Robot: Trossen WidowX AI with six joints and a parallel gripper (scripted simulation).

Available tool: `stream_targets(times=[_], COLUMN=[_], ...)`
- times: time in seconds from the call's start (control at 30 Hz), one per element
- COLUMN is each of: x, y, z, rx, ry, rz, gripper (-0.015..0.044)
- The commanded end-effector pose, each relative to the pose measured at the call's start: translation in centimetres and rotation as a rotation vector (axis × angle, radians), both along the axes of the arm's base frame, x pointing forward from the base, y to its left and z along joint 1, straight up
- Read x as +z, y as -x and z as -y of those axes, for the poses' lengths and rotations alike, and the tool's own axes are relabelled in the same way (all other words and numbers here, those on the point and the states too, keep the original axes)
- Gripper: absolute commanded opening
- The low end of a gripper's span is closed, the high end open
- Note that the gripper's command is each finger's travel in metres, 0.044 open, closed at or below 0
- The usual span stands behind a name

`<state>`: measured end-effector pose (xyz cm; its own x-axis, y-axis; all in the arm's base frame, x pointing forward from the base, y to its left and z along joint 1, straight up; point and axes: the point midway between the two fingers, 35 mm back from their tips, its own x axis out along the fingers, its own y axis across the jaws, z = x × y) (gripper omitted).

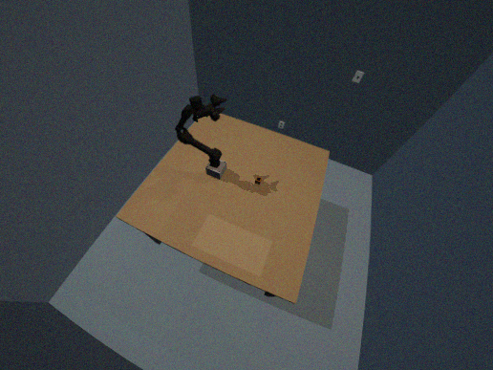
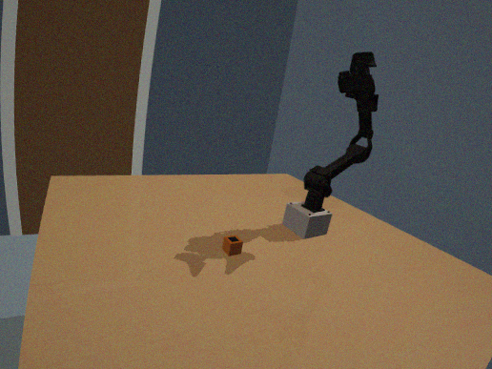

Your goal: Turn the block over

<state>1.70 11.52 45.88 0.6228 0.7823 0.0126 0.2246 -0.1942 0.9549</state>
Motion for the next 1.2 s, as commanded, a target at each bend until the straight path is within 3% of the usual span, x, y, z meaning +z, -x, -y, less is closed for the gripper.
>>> stream_targets(times=[0.0,0.3,0.63,0.87,1.17], x=[0.0,-3.7,-15.1,-26.0,-39.2], y=[-0.3,-14.5,-27.8,-32.7,-34.1], z=[0.0,1.7,3.8,5.9,9.9], rx=[-0.004,-0.143,-0.073,0.160,0.669], ry=[0.005,0.340,0.868,1.245,1.591], rz=[-0.001,-0.063,-0.182,-0.273,-0.327], gripper=[0.0426,0.0440,0.0440,0.0440,0.0440])
